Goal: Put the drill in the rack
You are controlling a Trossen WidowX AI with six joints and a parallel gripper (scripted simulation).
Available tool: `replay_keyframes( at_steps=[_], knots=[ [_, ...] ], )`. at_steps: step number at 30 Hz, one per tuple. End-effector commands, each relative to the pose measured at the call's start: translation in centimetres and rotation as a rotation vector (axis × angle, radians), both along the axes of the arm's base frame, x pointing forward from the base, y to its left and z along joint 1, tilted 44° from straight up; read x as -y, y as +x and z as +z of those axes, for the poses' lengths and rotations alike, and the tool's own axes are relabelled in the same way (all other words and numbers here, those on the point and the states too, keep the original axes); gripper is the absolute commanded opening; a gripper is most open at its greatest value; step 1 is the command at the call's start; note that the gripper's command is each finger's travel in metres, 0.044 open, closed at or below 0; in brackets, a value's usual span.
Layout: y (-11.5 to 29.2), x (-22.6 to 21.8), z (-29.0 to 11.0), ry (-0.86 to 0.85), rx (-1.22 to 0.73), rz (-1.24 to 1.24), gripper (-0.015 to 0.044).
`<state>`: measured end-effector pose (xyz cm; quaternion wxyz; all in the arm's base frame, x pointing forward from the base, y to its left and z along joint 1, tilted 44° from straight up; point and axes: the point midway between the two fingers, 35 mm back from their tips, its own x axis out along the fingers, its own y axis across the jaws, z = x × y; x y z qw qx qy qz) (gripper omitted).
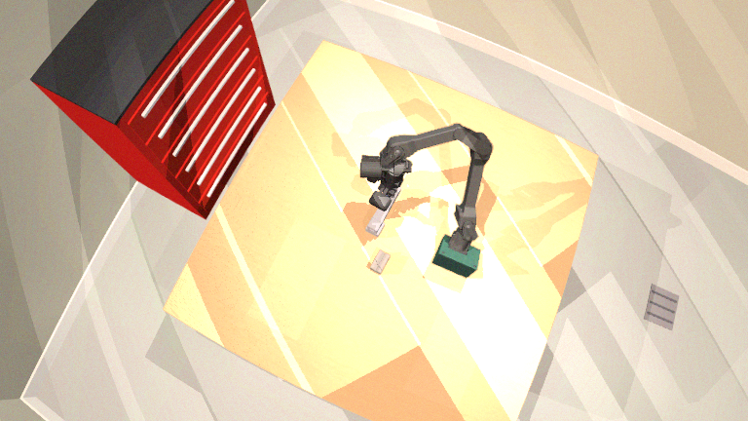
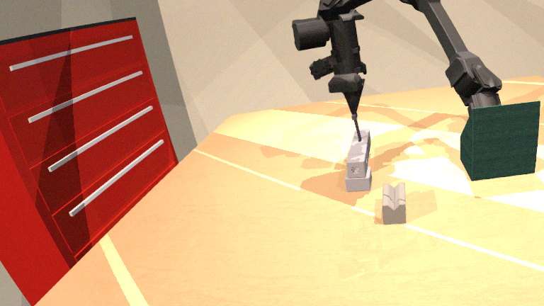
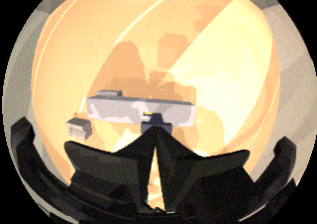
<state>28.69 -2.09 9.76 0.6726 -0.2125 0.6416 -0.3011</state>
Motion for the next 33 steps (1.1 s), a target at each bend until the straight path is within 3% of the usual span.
replay_keyframes(
  at_steps=[1,33],
  knots=[
    [-0.59,0.82,-0.73,-0.009,-0.028,-0.016,0.0],
    [-0.9,1.72,-1.62,-0.01,-0.028,-0.016,0.0]
  ],
)
